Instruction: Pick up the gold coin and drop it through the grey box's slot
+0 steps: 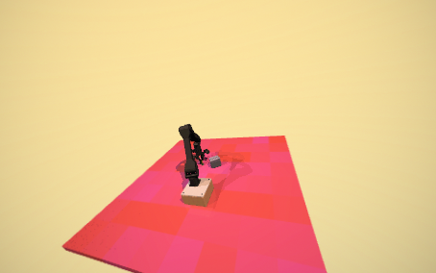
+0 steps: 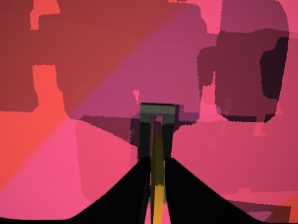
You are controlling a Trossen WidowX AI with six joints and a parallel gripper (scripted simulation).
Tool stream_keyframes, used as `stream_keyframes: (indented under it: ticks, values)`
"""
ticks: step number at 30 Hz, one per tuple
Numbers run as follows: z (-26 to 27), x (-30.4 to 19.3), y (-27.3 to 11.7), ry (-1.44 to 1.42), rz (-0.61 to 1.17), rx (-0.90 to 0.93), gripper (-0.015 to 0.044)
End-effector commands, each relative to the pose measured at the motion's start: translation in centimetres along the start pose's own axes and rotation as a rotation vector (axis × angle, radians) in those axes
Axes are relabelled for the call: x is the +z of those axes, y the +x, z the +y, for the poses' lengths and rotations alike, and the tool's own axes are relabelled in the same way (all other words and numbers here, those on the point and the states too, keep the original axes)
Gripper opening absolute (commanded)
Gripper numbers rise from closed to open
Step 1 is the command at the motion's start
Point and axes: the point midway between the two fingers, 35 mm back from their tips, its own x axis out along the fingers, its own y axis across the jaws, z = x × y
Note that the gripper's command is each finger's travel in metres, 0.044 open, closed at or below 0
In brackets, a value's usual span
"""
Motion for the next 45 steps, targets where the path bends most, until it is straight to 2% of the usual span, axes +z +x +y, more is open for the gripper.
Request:
stream_keyframes:
  ticks: [1,11,45]
  values:
    - [0.1,-0.1,0.2,-0.005,0.004,0.006,0.0003]
    - [0.1,0.0,-0.1,-0.005,0.004,0.006,0.0]
    - [0.0,0.0,-8.7,-0.005,0.003,0.005,0.0]
